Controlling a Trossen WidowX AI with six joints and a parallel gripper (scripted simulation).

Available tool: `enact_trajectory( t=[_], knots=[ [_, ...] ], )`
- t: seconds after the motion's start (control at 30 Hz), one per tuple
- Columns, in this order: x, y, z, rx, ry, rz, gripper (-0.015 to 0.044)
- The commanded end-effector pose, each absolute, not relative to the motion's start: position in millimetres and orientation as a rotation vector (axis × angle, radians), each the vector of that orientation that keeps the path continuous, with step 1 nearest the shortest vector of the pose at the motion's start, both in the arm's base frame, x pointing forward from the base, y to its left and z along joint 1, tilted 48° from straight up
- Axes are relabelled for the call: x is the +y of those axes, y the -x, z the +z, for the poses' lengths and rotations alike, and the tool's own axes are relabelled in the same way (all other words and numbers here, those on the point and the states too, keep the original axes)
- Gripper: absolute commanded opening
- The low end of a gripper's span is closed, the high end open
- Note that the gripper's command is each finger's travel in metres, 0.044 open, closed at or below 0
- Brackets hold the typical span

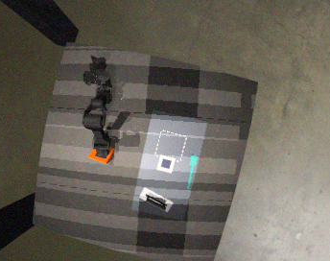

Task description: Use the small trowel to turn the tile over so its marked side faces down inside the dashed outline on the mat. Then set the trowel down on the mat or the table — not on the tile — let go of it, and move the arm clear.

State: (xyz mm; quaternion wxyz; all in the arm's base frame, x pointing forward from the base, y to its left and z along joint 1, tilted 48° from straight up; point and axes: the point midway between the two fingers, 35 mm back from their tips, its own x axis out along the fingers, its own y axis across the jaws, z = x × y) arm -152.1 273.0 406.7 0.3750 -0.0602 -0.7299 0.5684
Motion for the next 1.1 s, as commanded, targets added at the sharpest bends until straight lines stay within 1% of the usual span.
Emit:
enact_trajectory(
  t=[0.0,0.63,1.07],
  knots=[
    [285,140,410,-1.788,0.171,1.489,0.0300],
    [325,86,414,-1.463,0.216,1.583,0.0300],
    [348,38,417,-1.208,0.214,1.604,0.0300]
  ],
)
